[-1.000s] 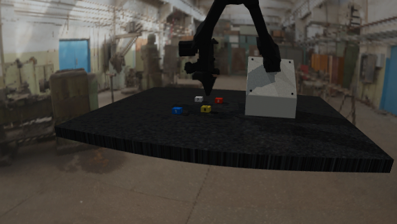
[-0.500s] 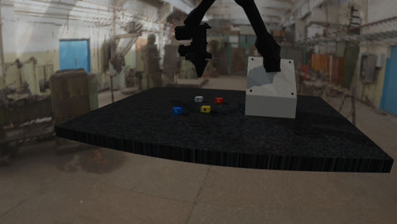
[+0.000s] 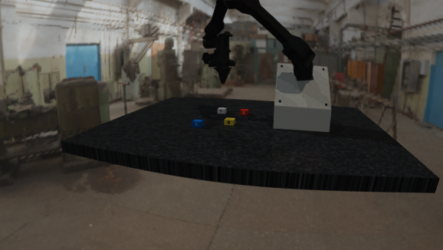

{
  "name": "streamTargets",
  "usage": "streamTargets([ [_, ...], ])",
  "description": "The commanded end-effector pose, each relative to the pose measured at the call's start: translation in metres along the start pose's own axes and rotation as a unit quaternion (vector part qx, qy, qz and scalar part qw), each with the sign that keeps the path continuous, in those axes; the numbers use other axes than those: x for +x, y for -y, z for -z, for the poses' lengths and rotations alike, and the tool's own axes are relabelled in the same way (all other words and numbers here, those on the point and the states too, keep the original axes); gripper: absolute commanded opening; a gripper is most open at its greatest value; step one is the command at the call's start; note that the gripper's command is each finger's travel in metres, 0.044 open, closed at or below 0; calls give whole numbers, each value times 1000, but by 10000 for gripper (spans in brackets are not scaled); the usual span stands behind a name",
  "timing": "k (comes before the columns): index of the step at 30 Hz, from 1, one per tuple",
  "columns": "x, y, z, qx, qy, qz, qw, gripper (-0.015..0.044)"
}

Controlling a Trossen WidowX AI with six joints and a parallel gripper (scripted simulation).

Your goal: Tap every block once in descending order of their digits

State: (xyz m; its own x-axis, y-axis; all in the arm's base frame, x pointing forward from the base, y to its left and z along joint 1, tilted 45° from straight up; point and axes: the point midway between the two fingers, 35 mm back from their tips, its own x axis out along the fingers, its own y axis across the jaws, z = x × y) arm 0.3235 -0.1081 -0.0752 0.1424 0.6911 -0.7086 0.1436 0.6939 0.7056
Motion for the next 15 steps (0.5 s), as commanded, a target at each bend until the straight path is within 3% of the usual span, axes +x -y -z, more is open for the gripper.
streamTargets([
  [1, -2, 0, -6, -13, 3, 5, 1000, 20],
  [3, 11, 1, -8, -13, 4, 5, 1000, 20],
  [7, 76, 0, -7, -13, 3, 3, 1000, 20],
  [15, 79, 0, -7, -13, 3, 3, 1000, 20],
])
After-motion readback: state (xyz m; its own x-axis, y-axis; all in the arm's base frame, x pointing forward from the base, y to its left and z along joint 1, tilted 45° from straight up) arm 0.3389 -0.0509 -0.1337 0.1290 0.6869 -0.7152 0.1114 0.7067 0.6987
